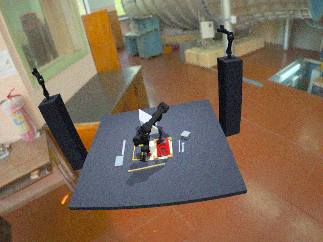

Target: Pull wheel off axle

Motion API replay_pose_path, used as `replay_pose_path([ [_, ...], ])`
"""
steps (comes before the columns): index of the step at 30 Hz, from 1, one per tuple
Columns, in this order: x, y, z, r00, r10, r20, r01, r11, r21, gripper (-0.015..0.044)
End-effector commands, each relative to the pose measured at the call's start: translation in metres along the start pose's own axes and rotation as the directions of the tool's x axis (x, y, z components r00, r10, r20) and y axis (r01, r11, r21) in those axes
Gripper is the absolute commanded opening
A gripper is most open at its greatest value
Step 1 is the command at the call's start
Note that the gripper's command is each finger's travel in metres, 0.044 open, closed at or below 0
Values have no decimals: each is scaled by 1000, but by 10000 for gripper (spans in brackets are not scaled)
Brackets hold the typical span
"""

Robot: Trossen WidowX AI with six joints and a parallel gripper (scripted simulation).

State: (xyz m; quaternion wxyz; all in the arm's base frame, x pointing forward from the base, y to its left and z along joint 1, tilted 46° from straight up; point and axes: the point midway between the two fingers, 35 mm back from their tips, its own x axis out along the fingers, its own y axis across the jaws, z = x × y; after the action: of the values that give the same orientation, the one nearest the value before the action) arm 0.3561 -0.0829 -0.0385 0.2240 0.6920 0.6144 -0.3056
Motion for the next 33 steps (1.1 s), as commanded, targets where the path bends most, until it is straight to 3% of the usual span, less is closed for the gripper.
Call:
replay_pose_path([
  [1, -5, 0, 1, 1000, 3, 6, -3, 1000, -3, 0],
  [33, -21, 0, 1, 1000, 5, 5, -5, 1000, -1, 0],
])
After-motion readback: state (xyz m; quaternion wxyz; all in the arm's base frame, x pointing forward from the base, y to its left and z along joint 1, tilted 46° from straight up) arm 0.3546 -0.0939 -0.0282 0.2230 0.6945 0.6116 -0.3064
